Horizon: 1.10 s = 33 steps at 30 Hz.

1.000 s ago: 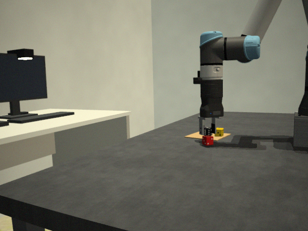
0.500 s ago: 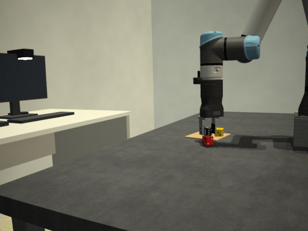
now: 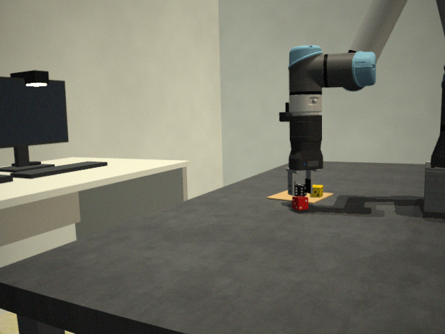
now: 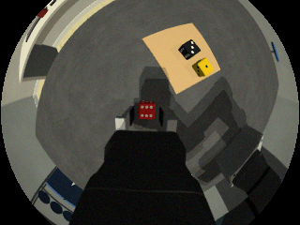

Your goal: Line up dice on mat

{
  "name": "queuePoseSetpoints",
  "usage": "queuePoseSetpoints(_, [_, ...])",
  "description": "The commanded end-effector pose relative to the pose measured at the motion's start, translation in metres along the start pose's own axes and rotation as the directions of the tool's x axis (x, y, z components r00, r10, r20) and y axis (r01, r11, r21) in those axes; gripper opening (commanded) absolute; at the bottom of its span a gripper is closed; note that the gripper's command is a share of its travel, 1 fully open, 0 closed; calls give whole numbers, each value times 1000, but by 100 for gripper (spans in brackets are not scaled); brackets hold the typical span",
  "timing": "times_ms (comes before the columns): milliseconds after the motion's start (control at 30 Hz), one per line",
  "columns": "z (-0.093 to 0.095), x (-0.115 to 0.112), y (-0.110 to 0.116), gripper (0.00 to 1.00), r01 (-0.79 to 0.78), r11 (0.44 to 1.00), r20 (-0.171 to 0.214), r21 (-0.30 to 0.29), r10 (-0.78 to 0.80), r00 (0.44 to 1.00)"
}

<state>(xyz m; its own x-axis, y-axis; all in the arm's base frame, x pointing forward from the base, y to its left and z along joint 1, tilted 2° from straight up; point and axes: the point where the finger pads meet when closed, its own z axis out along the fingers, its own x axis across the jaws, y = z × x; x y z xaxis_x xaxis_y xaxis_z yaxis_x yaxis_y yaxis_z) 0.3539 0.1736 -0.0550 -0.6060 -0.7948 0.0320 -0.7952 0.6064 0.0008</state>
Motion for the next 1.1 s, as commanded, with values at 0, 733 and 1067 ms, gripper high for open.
queuePoseSetpoints(0, [0, 0, 0, 87, 0, 1000, 1, 1, 0, 1000])
queuePoseSetpoints(733, [20, 0, 0, 87, 0, 1000, 1, 1, 0, 1000])
queuePoseSetpoints(1067, [35, 0, 0, 87, 0, 1000, 1, 1, 0, 1000])
